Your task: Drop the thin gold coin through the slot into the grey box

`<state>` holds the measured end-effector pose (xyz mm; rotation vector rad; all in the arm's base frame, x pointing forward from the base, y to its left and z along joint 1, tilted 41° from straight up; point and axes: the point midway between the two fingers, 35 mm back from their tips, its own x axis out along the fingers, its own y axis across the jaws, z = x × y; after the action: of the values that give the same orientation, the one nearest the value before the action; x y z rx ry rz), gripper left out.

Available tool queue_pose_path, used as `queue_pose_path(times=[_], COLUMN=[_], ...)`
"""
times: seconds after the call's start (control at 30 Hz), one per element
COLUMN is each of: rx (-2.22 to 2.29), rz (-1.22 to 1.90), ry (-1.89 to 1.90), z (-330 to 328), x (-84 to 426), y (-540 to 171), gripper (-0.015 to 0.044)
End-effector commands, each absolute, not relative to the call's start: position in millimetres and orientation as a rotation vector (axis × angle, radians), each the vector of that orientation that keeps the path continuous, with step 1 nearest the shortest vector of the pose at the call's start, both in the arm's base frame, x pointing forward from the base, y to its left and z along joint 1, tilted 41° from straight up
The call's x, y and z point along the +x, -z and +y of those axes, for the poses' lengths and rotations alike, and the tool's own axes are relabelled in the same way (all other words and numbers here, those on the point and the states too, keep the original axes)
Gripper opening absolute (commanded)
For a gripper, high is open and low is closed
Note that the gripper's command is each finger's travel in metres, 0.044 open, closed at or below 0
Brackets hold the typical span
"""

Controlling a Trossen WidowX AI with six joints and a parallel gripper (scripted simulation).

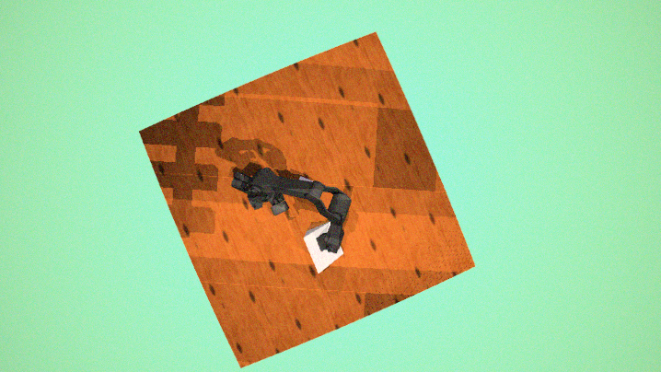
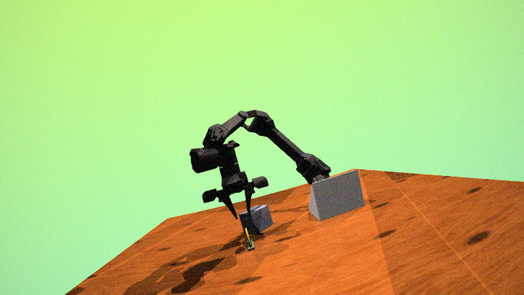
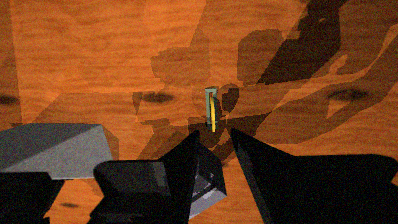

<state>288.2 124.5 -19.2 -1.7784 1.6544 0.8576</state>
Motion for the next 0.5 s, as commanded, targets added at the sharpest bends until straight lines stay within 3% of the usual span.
queue_pose_path(times=[0.0, 0.47], rx=[-1.792, -1.793], rz=[1.649, 1.649], ry=[-0.857, -0.857], z=[118.6, 103.7], x=[289.0, 292.1], y=[25.7, 42.2], gripper=[0.0161, 0.0161])
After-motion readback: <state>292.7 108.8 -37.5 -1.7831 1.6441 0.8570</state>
